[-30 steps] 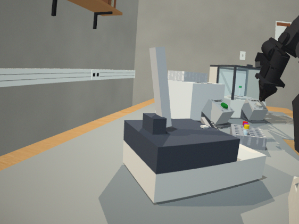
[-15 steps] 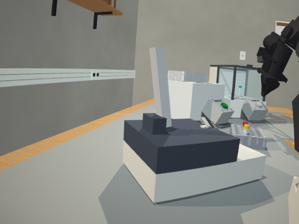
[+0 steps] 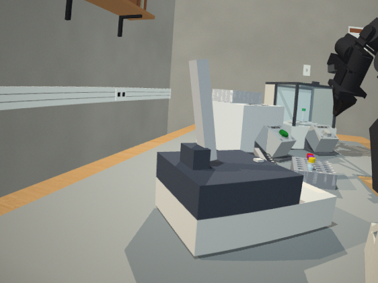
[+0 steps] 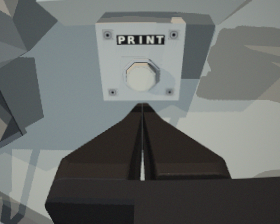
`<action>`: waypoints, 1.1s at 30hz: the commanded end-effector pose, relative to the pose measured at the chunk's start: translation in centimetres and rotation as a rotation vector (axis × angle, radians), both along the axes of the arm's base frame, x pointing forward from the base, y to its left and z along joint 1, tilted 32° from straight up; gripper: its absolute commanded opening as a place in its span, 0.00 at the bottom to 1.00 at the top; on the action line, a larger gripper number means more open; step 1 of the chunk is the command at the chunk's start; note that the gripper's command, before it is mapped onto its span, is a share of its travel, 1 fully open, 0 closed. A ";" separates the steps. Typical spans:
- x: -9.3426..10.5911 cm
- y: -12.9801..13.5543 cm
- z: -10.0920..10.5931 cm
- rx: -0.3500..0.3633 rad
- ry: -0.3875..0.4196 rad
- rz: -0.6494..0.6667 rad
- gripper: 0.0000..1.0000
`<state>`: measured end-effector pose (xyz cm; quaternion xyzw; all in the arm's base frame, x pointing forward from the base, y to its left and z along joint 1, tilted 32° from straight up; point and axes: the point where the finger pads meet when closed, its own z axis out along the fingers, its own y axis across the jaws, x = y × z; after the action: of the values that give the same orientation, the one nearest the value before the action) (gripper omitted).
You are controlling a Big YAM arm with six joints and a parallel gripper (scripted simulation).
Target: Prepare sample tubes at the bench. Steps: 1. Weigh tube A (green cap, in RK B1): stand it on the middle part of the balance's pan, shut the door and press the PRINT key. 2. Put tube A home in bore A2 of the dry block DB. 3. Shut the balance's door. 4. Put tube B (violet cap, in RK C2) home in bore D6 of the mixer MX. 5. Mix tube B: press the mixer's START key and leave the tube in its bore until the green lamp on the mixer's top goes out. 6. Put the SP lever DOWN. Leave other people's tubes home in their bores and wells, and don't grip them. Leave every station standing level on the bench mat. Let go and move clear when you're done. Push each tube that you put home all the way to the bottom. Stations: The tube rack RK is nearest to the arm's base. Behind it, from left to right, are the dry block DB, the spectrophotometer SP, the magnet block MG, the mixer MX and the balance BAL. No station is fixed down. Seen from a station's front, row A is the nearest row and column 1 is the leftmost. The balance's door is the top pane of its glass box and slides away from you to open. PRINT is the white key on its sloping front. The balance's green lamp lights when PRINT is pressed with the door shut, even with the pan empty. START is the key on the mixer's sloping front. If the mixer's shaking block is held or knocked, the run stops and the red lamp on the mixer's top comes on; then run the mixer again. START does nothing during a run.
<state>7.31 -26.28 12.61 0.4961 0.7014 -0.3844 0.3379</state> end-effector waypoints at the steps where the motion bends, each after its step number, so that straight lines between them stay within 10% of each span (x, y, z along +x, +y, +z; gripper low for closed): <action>1: 0.5 0.1 3.1 -0.029 -0.026 0.004 0.00; 33: 0.0 3.2 4.2 -0.024 -0.029 0.004 0.00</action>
<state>7.00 -23.11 13.93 0.4972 0.7038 -0.3812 0.3348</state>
